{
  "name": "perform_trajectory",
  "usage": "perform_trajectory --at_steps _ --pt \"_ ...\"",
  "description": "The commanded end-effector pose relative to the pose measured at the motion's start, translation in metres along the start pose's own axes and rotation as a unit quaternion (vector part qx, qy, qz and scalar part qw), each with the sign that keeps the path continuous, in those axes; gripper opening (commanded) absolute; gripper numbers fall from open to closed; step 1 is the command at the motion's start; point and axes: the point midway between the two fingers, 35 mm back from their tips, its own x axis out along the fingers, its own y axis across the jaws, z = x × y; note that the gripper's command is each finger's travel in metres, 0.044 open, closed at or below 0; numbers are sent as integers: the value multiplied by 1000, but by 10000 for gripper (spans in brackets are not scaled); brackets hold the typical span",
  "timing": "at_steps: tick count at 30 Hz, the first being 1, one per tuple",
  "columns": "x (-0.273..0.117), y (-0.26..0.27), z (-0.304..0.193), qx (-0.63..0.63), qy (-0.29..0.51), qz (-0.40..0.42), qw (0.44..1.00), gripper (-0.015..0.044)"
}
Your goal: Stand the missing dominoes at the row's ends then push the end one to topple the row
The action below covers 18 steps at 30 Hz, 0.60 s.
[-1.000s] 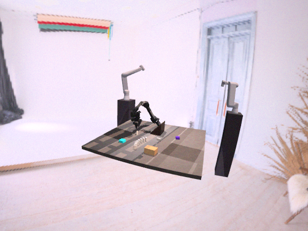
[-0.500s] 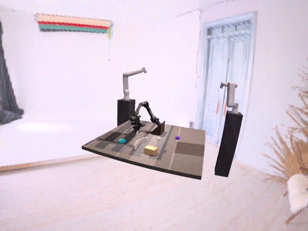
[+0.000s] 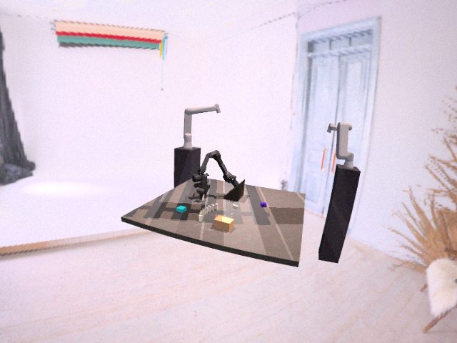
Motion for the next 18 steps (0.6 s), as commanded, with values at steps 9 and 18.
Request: perform_trajectory --at_steps 9,18 --pt "2 -1 -2 -4 2 -1 1000 151" --pt "2 -1 -2 -4 2 -1 1000 107"
